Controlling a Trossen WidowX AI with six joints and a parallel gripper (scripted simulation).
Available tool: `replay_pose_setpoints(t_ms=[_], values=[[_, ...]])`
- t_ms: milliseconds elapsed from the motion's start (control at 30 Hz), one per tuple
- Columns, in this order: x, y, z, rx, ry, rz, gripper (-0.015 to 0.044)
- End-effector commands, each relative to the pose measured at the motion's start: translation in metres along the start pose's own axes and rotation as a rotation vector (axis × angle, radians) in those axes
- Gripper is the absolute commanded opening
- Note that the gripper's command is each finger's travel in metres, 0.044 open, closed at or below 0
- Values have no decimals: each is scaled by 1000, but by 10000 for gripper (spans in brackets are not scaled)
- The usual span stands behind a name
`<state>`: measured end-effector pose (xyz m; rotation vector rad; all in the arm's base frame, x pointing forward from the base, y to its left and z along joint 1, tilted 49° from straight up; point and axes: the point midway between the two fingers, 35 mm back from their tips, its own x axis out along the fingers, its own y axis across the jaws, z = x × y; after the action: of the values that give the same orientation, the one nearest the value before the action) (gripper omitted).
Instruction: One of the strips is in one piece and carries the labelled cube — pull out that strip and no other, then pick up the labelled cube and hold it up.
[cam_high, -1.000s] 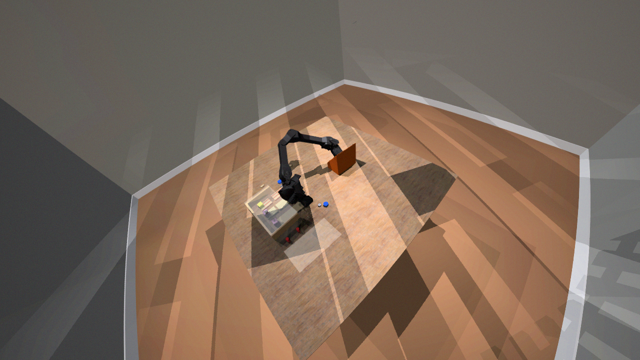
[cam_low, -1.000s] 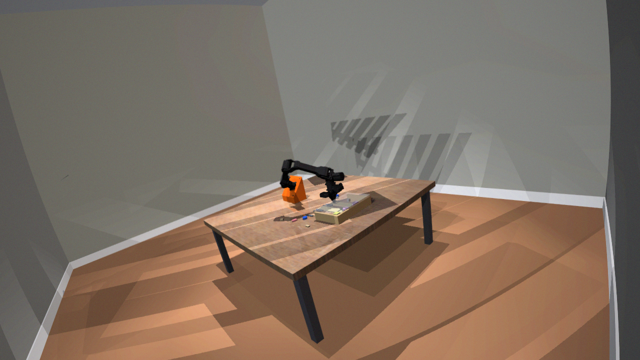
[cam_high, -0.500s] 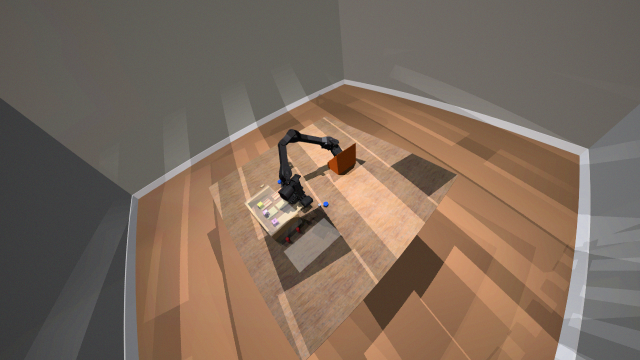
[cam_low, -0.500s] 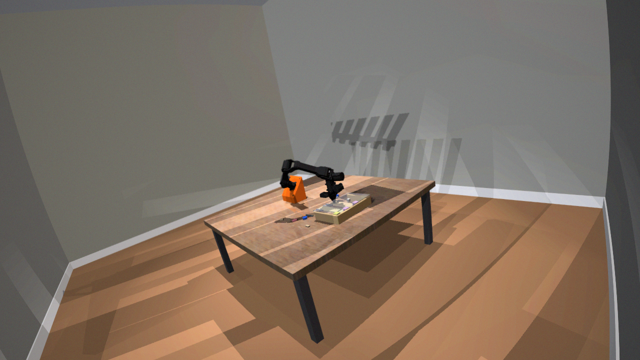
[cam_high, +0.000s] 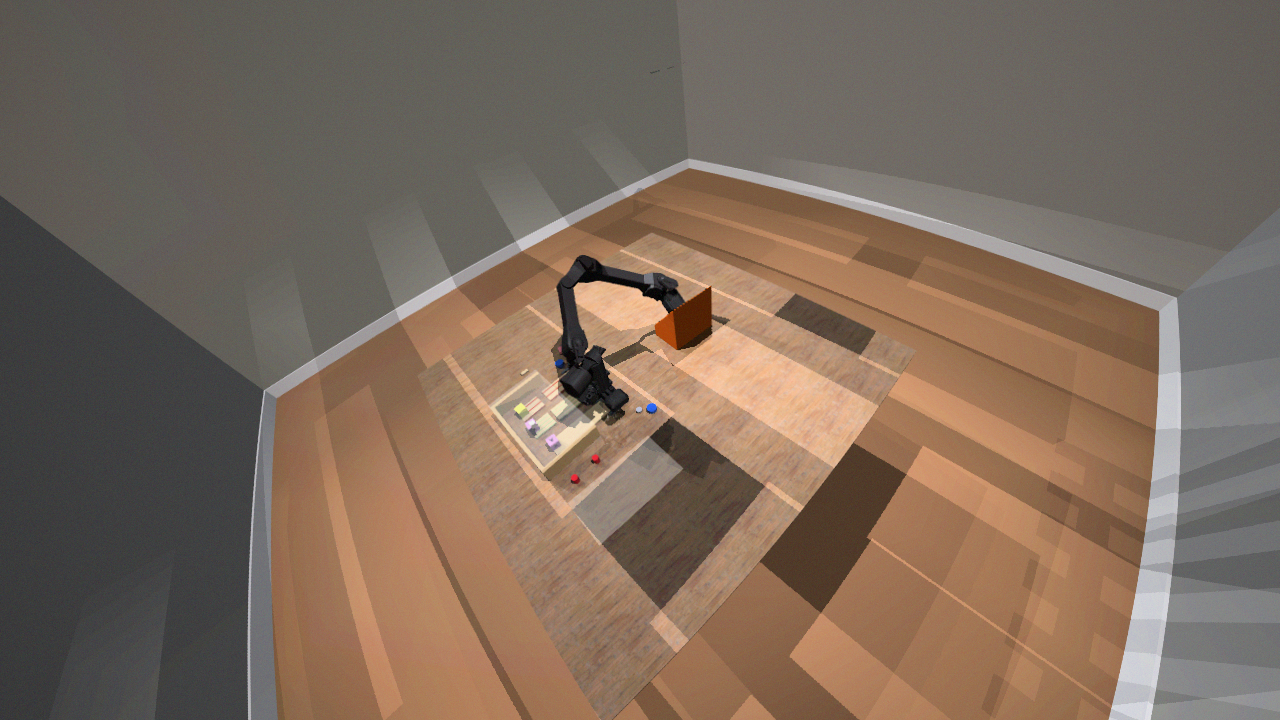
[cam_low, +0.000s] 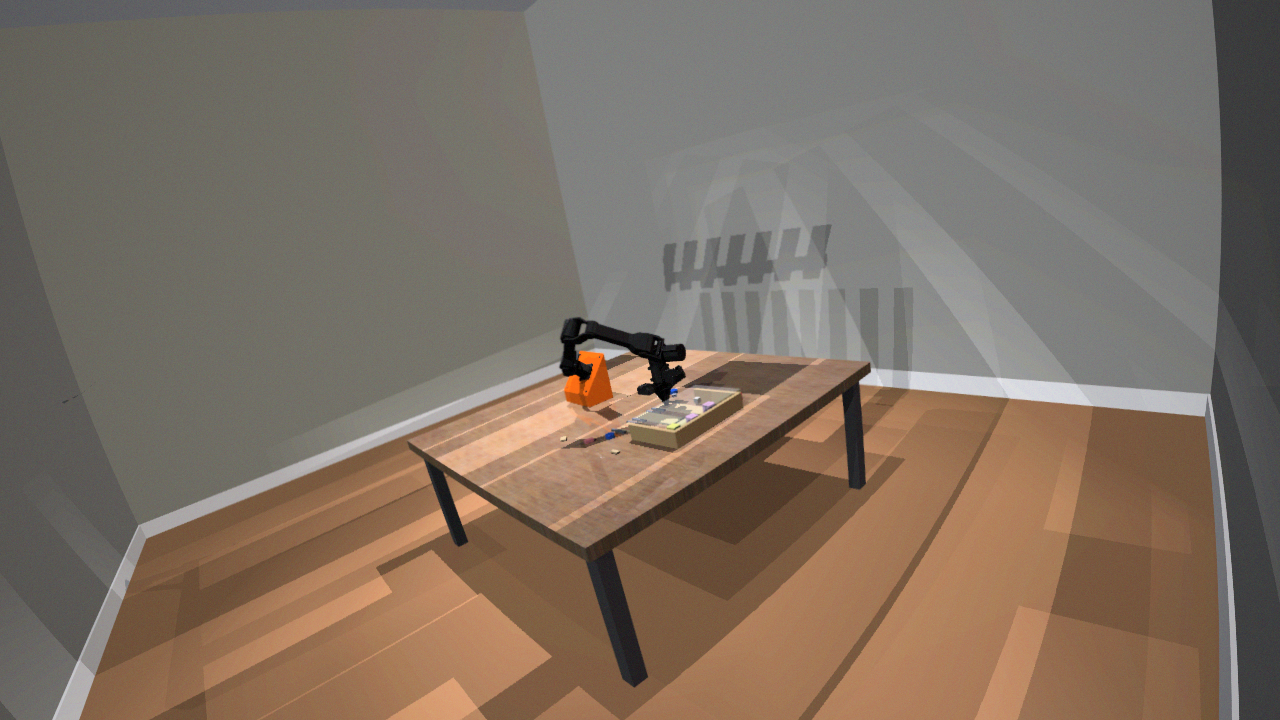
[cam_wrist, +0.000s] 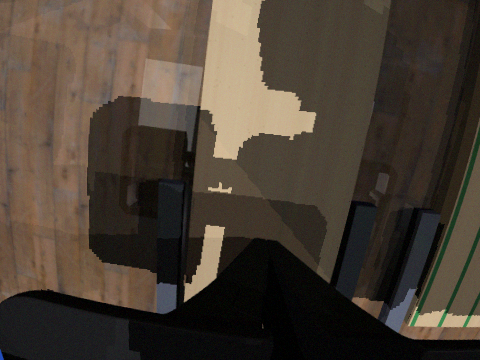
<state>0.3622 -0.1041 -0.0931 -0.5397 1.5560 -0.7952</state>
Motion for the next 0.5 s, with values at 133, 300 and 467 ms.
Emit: replay_pose_setpoints(t_ms=[133, 300, 467], values=[[5, 0, -19, -6, 23, -1, 0], [6, -1, -27, -7, 23, -1, 0], [6, -1, -34, -7, 23, -1, 0]])
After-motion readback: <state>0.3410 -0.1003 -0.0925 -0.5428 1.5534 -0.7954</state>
